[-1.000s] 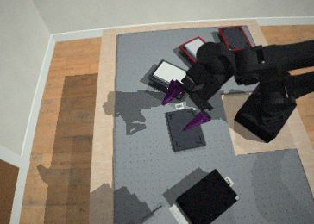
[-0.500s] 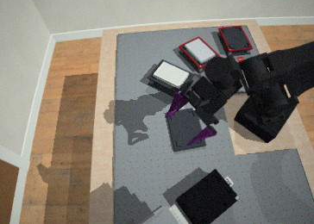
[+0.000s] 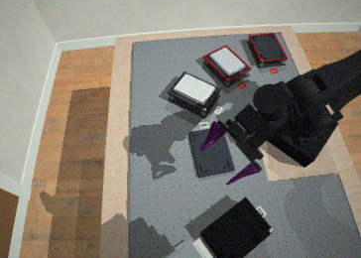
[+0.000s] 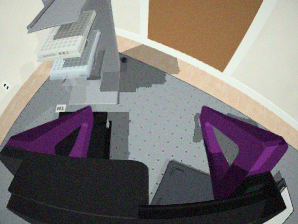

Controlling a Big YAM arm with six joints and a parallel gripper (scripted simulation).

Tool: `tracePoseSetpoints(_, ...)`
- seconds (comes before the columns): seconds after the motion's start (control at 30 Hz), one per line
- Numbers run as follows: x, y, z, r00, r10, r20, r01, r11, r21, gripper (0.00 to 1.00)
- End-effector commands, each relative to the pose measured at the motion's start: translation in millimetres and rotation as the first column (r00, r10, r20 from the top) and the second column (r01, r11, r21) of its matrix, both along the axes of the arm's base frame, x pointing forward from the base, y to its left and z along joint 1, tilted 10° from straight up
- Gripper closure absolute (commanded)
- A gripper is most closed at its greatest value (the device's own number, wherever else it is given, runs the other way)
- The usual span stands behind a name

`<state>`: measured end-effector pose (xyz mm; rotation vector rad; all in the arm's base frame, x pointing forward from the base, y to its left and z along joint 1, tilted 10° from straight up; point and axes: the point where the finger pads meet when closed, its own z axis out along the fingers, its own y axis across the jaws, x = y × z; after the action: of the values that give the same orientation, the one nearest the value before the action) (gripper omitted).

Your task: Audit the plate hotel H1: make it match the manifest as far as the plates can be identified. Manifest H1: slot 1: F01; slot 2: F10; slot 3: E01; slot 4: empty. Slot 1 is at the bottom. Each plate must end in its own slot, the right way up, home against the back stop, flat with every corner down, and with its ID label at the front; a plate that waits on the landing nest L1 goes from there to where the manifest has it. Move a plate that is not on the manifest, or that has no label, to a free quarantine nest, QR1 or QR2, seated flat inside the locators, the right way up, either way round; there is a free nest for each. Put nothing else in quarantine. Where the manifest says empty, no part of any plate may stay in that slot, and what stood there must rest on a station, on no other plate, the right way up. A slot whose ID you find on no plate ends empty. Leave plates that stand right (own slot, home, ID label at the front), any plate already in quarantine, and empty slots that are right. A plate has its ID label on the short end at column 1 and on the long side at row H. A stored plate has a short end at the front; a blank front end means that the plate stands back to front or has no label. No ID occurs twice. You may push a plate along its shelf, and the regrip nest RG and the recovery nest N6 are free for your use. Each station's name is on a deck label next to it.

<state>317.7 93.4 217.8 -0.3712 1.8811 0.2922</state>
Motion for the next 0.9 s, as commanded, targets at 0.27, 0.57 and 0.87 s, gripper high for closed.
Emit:
tracePoseSetpoints(0.27, -22, 38, 3.8, 1.000, 0.022, -0.006, -0.022, 0.999, 0.029, 0.00)
tracePoseSetpoints(0.57, -33, 59, 2.2, 1.000, 0.022, -0.013, -0.022, 0.999, 0.028, 0.00)
tracePoseSetpoints(0.87, -40, 91, 36.0, 0.999, 0.022, 0.027, -0.023, 0.998, 0.063, 0.00)
